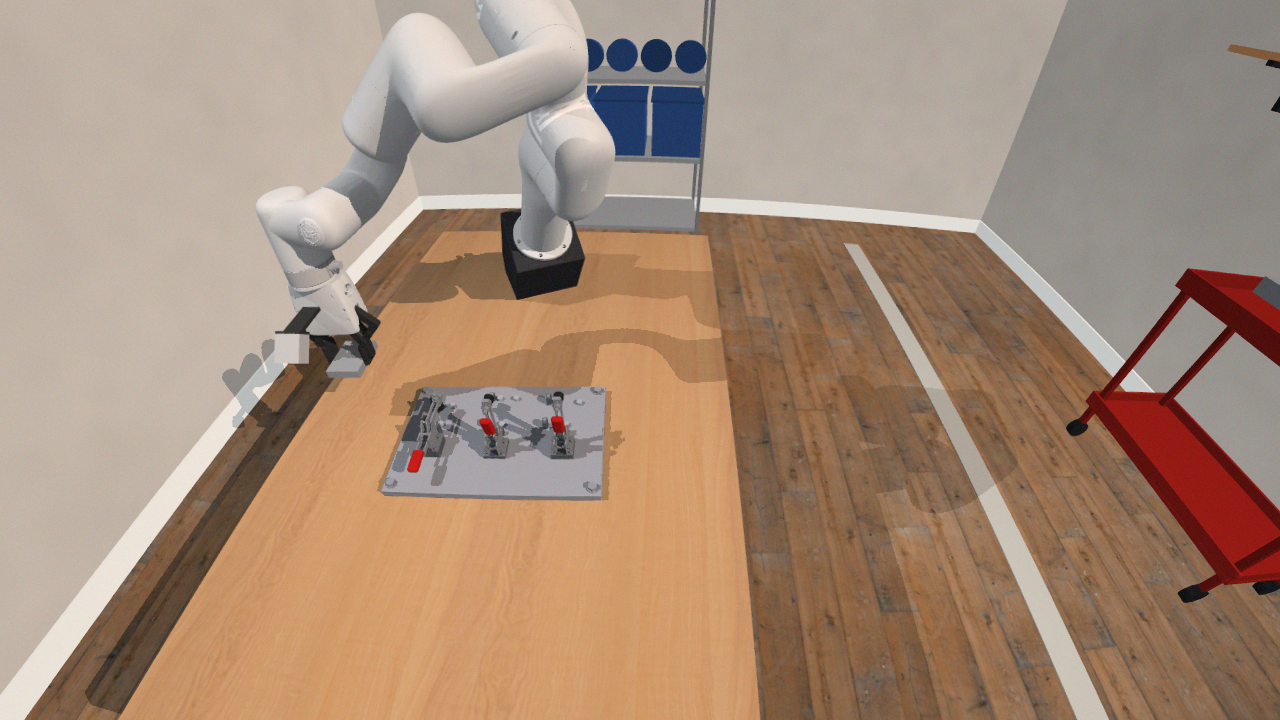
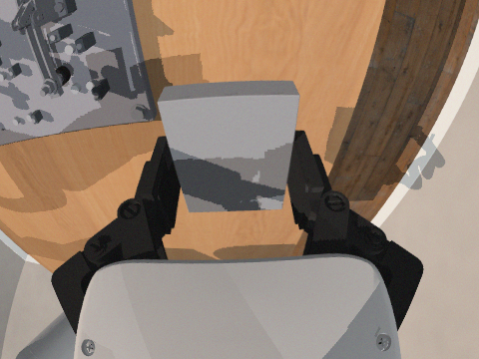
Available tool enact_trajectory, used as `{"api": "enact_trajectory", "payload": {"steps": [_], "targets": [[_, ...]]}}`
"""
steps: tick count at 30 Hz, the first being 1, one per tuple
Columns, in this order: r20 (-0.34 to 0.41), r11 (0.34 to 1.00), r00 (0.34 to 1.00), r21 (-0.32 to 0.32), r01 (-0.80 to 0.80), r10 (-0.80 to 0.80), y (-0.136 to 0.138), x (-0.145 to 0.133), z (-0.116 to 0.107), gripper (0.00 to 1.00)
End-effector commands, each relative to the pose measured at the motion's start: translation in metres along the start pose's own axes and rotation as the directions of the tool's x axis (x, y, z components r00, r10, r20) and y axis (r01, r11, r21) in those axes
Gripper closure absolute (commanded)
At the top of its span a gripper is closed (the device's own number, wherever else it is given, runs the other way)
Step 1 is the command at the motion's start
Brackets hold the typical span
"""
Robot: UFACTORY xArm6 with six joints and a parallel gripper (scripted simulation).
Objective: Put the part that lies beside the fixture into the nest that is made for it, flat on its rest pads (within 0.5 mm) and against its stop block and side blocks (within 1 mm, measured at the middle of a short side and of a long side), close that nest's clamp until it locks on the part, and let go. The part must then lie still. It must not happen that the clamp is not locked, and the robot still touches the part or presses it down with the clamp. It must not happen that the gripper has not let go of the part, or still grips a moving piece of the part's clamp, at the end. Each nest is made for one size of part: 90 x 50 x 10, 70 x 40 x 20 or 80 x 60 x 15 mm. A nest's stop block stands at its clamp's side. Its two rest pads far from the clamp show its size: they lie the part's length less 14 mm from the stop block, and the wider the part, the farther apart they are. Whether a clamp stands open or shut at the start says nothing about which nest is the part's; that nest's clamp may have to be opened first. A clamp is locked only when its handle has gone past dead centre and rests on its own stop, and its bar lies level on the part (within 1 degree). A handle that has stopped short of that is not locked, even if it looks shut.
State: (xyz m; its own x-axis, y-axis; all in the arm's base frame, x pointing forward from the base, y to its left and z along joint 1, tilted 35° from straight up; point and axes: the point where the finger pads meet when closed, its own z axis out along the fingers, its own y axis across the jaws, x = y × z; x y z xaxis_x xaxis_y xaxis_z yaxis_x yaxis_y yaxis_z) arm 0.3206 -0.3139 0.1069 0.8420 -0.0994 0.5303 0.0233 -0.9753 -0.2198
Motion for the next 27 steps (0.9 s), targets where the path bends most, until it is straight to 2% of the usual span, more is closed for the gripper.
{"api": "enact_trajectory", "payload": {"steps": [1,27], "targets": [[-0.002,1.000,1.000,-0.003,0.001,-0.001,0.001,0.002,0.001,1.00],[-0.002,1.000,1.000,-0.003,0.001,-0.001,0.001,0.011,0.018,1.00]]}}
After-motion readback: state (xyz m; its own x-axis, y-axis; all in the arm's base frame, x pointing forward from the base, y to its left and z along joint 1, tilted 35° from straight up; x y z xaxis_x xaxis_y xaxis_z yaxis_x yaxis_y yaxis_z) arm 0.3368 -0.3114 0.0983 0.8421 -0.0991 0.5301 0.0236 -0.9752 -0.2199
